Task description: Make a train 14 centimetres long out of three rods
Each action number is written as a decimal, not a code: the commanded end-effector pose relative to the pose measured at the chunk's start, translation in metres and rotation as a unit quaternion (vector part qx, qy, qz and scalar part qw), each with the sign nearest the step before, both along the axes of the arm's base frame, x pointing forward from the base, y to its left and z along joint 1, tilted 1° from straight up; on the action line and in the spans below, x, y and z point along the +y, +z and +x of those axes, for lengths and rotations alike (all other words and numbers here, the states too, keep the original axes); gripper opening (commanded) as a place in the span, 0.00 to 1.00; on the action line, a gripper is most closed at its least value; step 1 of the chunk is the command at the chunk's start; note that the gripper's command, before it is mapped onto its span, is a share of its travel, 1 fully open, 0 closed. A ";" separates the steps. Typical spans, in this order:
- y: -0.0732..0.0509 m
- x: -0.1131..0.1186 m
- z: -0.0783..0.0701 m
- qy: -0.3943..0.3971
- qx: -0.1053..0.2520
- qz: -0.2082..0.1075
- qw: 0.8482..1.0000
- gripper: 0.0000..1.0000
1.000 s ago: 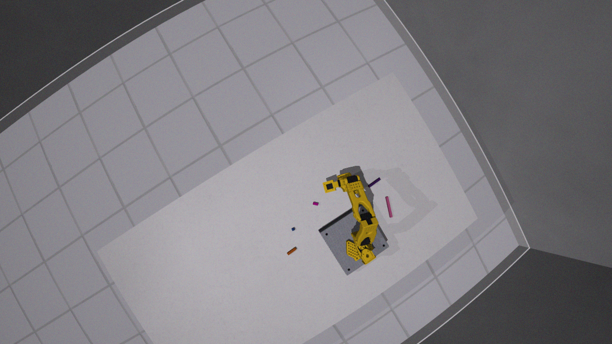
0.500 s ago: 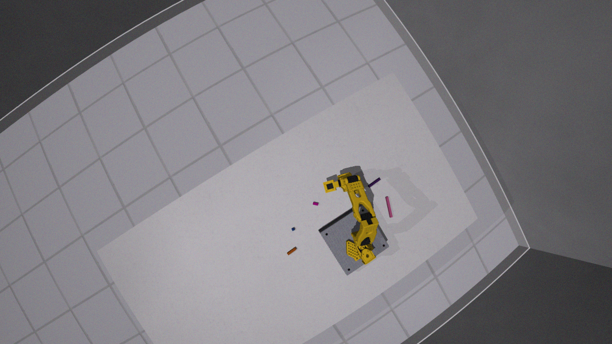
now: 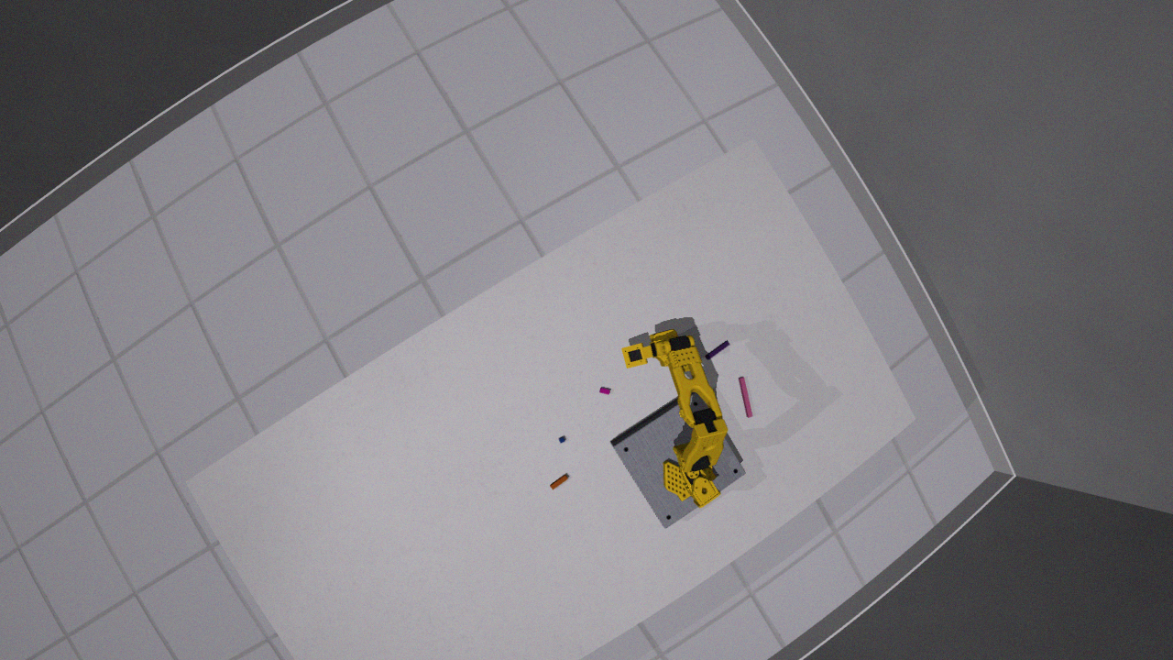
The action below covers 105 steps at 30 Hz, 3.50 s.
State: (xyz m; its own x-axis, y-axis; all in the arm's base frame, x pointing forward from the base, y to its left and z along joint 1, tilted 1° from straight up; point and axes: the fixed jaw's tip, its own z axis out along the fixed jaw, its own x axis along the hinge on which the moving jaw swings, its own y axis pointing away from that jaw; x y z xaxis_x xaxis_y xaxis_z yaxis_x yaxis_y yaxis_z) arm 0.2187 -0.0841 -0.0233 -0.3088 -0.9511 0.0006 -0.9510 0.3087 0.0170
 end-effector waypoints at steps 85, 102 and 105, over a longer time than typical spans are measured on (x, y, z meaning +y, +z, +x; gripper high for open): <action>-0.023 -0.002 -0.003 -0.001 0.004 0.003 1.000 0.00; -0.021 -0.003 0.000 -0.001 -0.001 0.001 1.000 0.00; -0.021 -0.003 0.000 -0.001 -0.001 0.001 1.000 0.00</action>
State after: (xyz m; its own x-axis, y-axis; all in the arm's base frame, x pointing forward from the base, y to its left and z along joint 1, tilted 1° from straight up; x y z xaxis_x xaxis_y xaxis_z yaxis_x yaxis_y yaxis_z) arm 0.2203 -0.0850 -0.0424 -0.3080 -0.9514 0.0011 -0.9514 0.3080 0.0075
